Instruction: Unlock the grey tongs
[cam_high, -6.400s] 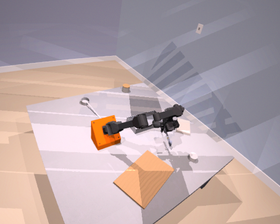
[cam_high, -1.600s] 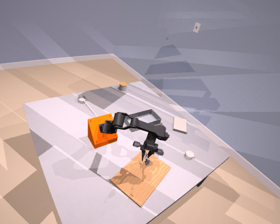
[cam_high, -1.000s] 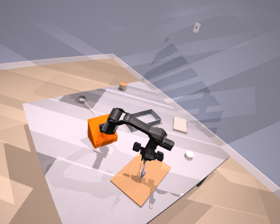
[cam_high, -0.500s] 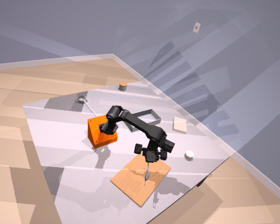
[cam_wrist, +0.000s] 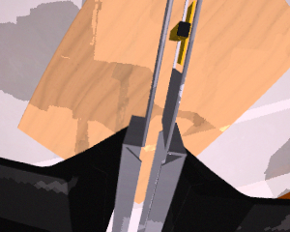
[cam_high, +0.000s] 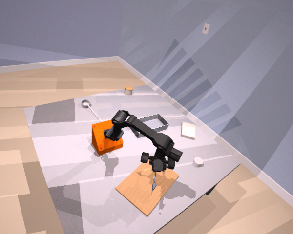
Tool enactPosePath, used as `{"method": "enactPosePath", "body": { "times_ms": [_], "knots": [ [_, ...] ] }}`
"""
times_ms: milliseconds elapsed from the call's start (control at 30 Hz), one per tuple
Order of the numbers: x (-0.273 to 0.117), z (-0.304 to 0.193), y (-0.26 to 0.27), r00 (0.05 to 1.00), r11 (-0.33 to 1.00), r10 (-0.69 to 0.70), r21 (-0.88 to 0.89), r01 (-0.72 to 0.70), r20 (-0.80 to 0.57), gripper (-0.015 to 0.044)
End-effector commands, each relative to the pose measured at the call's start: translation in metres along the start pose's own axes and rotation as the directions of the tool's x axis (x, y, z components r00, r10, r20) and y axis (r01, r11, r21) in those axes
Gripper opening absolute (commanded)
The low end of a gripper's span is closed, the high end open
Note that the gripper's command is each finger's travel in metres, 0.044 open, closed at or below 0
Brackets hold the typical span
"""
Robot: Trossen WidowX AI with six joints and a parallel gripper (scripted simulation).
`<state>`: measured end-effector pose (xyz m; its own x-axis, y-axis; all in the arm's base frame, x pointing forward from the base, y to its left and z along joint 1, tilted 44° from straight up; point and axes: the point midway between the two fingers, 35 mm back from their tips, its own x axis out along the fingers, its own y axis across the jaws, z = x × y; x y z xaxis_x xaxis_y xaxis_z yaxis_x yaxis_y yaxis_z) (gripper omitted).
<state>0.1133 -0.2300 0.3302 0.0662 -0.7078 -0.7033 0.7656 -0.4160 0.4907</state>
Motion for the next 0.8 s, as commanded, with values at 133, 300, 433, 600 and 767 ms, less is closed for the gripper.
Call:
{"method": "enactPosePath", "body": {
  "times_ms": [133, 300, 433, 600, 767],
  "knots": [
    [0.013, -0.001, 0.002, 1.000, 1.000, -0.001, -0.008, 0.001, -0.003, -0.0150],
    [0.021, -0.002, 0.002, 1.000, 1.000, -0.001, -0.008, 0.001, -0.003, -0.0150],
    [0.027, -0.002, 0.003, 1.000, 1.000, -0.001, -0.008, 0.001, -0.003, -0.0150],
    [0.036, -0.002, 0.003, 1.000, 1.000, -0.001, -0.008, 0.001, -0.003, -0.0150],
    [0.044, -0.002, 0.003, 1.000, 1.000, -0.001, -0.008, 0.001, -0.002, -0.0150]
  ]
}}
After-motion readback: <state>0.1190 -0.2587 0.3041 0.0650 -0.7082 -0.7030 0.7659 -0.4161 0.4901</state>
